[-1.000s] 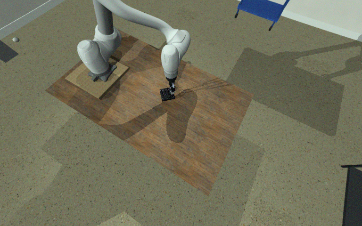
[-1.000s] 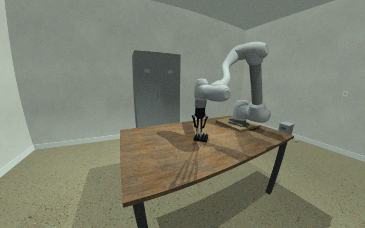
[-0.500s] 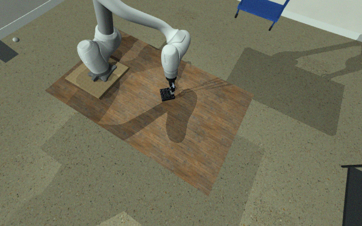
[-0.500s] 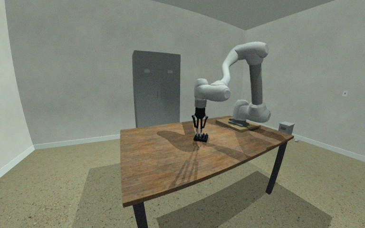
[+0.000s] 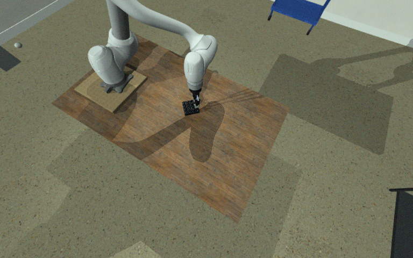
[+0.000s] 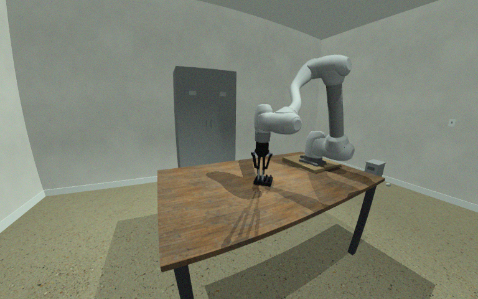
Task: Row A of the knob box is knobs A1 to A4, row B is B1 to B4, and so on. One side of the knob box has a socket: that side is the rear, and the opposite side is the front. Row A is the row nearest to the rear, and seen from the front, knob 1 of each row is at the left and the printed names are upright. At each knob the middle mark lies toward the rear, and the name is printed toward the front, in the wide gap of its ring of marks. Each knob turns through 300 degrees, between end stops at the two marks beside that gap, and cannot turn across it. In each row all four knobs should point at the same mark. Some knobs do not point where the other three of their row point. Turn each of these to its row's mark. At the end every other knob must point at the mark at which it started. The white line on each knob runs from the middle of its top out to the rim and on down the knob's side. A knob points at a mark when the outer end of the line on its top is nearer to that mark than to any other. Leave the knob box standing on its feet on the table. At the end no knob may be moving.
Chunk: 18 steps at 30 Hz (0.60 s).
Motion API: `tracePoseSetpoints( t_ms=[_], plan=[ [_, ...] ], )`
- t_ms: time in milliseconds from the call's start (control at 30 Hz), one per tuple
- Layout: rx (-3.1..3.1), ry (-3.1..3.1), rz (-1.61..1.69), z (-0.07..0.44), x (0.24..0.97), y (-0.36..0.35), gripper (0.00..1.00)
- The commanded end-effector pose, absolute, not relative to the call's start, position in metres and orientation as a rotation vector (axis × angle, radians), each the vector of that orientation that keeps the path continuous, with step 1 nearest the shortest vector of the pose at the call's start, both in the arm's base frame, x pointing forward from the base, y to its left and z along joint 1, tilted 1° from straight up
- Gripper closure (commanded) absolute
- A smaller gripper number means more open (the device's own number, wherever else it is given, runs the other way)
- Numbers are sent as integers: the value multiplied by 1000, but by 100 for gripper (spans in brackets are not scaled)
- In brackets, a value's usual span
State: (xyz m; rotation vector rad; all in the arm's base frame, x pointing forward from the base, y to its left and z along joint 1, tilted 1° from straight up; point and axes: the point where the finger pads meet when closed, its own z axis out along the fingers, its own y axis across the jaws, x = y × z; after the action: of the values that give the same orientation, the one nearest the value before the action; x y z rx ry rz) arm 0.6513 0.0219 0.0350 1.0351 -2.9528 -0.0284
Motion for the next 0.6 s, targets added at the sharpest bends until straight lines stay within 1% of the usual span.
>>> tracePoseSetpoints(
  t_ms=[0,567],
  plan=[
    [1035,-2953,-29,33,651,22,88],
    [1035,-2953,-29,27,651,22,88]
  ],
)
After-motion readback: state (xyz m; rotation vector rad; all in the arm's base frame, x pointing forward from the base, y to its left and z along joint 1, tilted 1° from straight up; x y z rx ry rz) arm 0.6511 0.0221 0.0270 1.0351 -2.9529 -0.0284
